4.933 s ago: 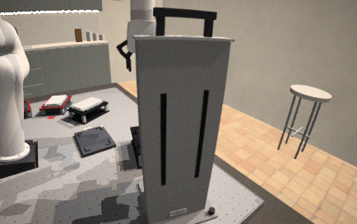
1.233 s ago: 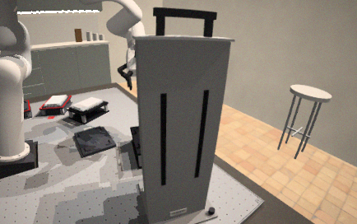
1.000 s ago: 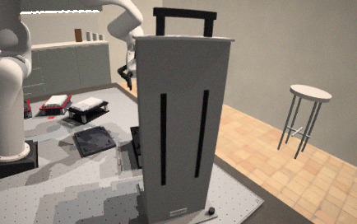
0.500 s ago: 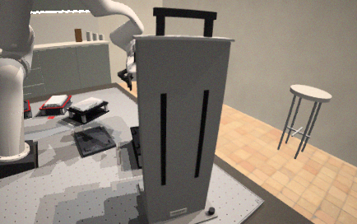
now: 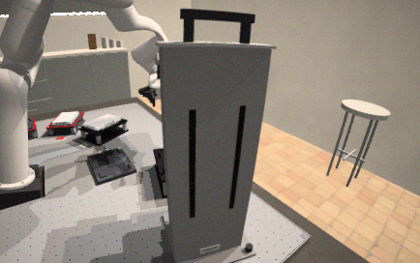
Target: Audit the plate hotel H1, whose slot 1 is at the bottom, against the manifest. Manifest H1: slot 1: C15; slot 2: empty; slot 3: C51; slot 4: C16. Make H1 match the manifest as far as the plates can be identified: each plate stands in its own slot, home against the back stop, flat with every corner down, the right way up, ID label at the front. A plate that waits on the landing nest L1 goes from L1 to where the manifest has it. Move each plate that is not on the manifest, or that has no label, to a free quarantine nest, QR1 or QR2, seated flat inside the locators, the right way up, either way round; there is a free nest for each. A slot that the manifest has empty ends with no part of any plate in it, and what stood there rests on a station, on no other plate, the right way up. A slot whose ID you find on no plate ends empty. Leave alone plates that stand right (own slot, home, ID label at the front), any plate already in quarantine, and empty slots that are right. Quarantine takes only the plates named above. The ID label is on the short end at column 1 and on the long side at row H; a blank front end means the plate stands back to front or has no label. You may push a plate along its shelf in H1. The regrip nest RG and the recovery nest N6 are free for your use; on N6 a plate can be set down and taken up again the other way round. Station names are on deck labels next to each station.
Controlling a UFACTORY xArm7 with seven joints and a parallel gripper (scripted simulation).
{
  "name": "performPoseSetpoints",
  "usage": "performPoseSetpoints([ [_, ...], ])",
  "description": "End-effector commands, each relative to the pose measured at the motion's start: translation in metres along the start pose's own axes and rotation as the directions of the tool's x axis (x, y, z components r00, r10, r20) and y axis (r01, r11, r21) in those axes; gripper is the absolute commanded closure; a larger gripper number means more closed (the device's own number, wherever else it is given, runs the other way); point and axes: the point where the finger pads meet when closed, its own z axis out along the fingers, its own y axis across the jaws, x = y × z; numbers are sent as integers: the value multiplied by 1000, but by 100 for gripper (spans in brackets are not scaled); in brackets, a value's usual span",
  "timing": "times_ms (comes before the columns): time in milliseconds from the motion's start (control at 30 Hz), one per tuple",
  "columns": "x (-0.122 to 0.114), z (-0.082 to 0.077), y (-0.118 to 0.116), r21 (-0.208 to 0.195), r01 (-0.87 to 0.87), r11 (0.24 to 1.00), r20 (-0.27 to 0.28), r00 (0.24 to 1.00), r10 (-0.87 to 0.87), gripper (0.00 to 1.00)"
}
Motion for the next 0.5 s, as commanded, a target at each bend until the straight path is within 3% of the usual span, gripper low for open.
performPoseSetpoints([
  [0,1,0,-1,-3,-3,1000,-51,999,3,0],
  [367,1,0,-1,-3,-3,1000,-216,976,2,0],
  [467,1,0,-1,-3,-3,1000,-220,975,2,0],
])
